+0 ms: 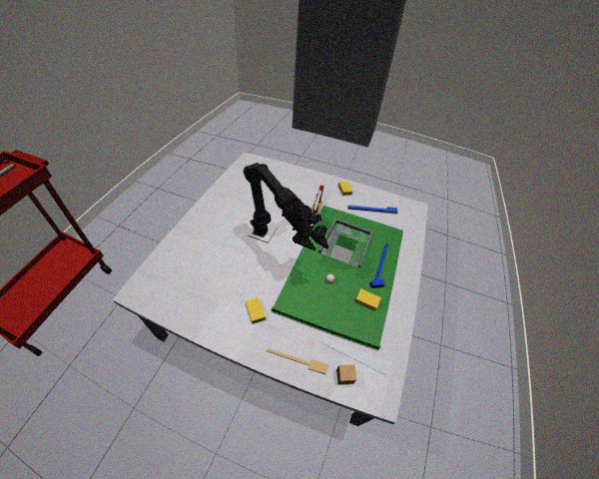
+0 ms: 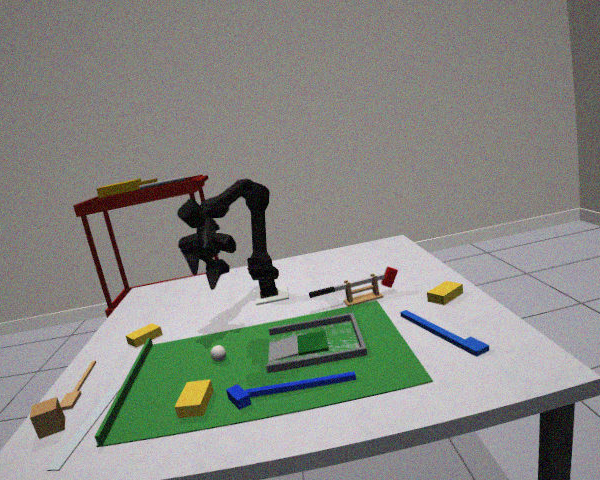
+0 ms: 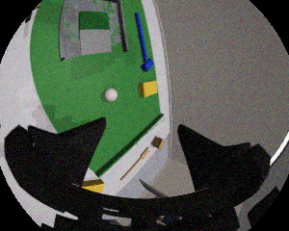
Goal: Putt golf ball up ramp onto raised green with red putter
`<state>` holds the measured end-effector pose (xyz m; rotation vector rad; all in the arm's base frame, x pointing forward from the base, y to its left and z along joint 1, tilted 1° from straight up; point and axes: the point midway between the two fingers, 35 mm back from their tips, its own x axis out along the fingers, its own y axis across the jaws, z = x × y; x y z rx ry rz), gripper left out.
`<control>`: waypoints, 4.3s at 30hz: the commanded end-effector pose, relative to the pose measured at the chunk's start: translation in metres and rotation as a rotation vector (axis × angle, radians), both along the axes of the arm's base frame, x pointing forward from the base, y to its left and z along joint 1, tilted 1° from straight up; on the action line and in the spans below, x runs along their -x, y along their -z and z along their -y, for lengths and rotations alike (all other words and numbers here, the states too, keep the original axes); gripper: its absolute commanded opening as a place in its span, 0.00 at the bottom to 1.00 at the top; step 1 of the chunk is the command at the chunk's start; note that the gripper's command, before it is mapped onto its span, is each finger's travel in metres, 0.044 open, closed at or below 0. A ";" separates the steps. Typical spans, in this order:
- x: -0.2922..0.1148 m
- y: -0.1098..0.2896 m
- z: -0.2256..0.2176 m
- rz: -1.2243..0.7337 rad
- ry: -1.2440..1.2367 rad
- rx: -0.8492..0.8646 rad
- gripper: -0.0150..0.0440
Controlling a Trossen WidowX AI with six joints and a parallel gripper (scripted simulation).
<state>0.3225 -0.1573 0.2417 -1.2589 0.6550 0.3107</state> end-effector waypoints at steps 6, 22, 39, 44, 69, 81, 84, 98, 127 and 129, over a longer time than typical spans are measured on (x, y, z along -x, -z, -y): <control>-0.015 0.047 -0.136 -0.261 -0.242 -0.199 1.00; 0.089 0.104 -0.312 -0.827 -0.555 -0.185 1.00; 0.086 0.142 -0.314 -0.826 -0.555 -0.185 1.00; 0.086 0.151 -0.314 -0.827 -0.555 -0.185 1.00; 0.084 0.171 -0.315 -0.822 -0.562 -0.188 0.78; 0.084 0.171 -0.315 -0.822 -0.562 -0.188 0.31; 0.084 0.171 -0.315 -0.822 -0.562 -0.188 0.28; 0.082 0.114 -0.317 -0.821 -0.562 -0.188 0.25; 0.049 0.073 -0.240 -0.779 -0.194 -0.301 0.25; 0.046 0.073 -0.229 -0.774 -0.149 -0.316 0.25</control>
